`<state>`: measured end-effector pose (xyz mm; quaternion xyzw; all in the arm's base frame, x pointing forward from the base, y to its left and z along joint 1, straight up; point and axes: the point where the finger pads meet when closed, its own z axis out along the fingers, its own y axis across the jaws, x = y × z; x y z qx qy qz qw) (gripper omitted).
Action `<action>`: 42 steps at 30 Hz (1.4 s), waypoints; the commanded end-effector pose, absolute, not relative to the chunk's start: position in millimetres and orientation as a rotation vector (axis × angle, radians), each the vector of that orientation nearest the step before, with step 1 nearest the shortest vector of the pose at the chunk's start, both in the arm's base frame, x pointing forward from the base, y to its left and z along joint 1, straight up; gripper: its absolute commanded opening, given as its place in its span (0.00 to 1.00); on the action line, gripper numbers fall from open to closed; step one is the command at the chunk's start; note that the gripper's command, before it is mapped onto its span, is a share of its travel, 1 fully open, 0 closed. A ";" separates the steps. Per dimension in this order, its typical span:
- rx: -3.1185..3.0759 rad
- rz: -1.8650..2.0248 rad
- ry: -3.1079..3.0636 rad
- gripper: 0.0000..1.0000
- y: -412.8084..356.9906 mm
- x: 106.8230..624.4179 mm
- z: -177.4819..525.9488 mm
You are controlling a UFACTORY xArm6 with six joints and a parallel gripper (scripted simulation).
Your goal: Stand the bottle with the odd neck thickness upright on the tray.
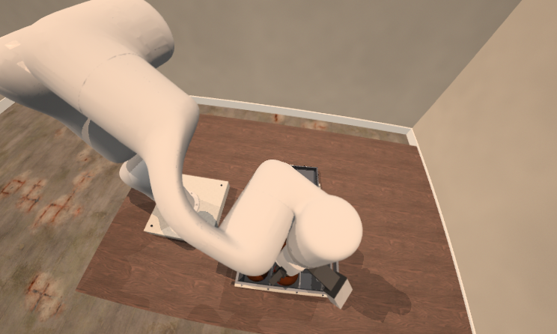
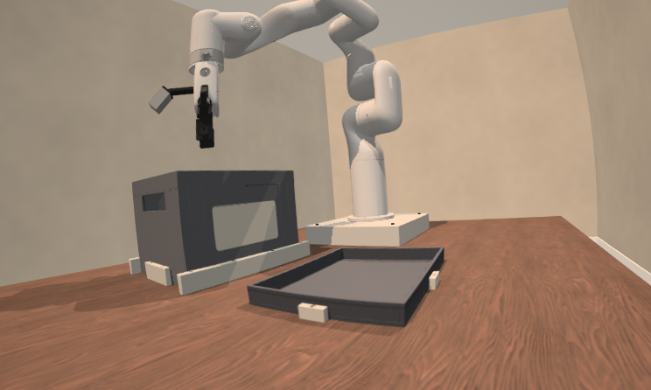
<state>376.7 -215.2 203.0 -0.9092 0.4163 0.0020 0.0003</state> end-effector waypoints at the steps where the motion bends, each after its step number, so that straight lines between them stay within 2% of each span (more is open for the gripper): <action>1: -2.796 0.000 1.433 1.00 -239.1 369.9 199.1; 6: -2.781 0.000 1.461 1.00 -244.0 367.6 198.0; 7: -2.781 0.000 1.461 0.00 -244.0 367.6 198.0; 42: -2.781 0.000 1.461 0.00 -244.0 367.6 198.0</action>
